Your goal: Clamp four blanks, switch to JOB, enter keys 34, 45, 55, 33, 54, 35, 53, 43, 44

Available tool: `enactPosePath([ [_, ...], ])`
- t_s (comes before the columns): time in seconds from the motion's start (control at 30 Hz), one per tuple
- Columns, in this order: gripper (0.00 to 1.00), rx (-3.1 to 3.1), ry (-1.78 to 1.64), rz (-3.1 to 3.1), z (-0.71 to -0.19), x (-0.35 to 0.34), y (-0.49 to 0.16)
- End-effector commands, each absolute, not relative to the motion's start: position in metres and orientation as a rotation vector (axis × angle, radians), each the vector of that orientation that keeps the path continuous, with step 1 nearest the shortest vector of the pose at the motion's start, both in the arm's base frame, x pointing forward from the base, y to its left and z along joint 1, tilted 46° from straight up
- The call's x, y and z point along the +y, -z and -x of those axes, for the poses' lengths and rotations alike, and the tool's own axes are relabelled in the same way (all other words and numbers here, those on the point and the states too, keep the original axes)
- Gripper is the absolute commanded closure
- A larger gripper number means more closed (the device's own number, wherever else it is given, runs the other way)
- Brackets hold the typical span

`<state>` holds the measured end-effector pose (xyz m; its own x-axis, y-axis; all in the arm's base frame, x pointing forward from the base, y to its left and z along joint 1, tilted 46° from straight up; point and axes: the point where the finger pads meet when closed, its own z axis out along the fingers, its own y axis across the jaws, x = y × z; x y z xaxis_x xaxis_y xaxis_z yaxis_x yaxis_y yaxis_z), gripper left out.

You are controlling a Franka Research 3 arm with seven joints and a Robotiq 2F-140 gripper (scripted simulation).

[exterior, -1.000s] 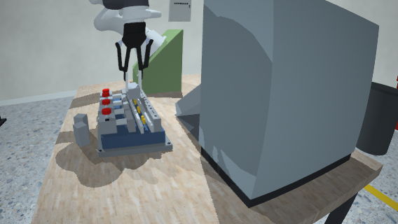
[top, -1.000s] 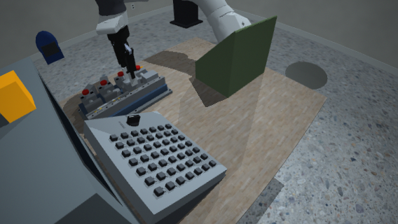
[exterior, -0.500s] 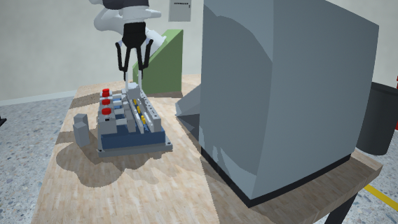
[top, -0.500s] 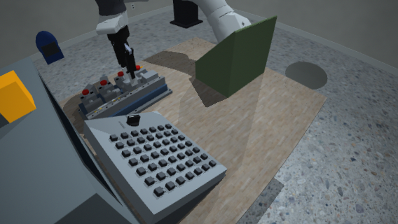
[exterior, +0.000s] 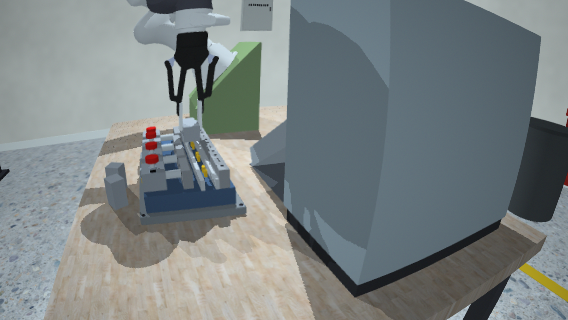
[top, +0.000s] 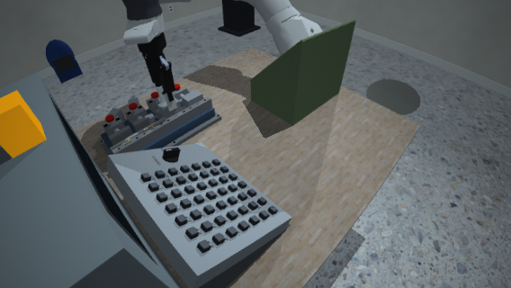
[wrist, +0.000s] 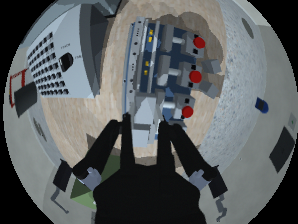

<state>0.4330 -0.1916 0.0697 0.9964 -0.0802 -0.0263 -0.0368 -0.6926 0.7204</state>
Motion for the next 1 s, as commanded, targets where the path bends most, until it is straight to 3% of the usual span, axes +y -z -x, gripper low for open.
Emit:
enactPosePath([
  [0.0, 1.0, -0.081, 0.065, -2.337, -0.4336, -0.1911, -0.0693],
  [0.97, 1.0, -0.08, 0.065, -2.337, -0.4334, -0.1934, -0.0671],
])
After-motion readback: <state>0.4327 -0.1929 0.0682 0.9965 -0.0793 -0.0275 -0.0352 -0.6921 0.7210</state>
